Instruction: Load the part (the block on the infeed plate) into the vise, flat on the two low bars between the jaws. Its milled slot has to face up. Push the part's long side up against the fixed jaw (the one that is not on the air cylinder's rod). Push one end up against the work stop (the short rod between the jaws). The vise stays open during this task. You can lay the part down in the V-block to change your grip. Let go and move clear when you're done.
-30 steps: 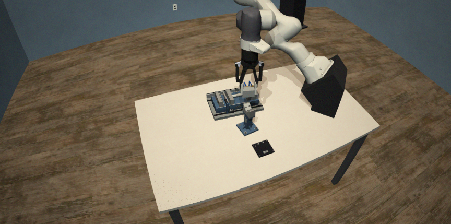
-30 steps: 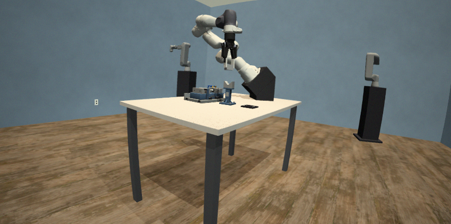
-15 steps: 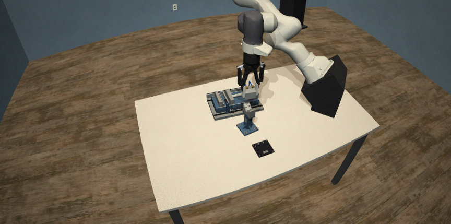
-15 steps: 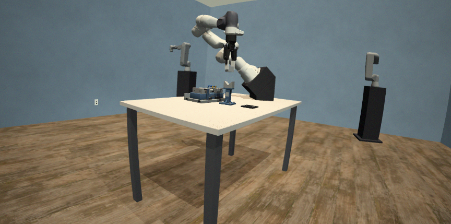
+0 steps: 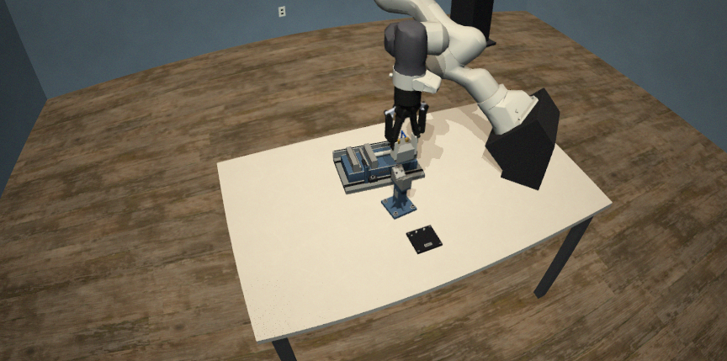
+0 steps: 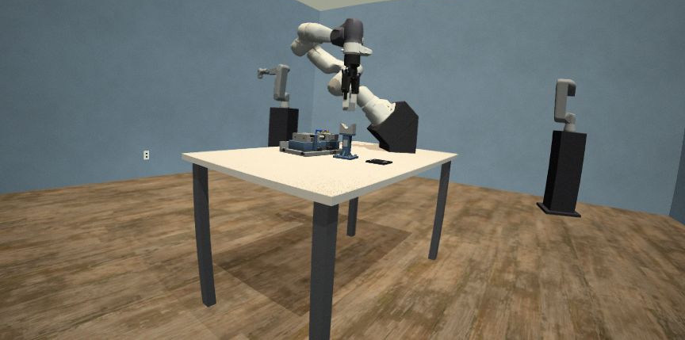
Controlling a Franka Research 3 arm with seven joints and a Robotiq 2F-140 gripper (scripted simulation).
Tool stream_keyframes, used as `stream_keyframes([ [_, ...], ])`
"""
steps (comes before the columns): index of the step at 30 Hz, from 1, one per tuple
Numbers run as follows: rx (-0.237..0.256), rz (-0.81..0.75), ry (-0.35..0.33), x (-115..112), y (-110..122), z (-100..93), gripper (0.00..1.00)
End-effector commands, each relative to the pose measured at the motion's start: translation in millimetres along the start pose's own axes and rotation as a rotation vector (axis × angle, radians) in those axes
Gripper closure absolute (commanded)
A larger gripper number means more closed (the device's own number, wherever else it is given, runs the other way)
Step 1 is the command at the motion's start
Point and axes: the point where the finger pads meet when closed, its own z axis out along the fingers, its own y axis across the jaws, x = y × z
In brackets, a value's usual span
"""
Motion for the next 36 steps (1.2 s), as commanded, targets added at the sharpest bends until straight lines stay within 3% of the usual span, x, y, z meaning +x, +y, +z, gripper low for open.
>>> stream_keyframes([
  [1,-0.003,-0.061,-0.004,0.1,-0.7,0.8,1.0],
  [36,-0.003,-0.096,-0.011,0.6,-2.2,3.4,1.0],
])
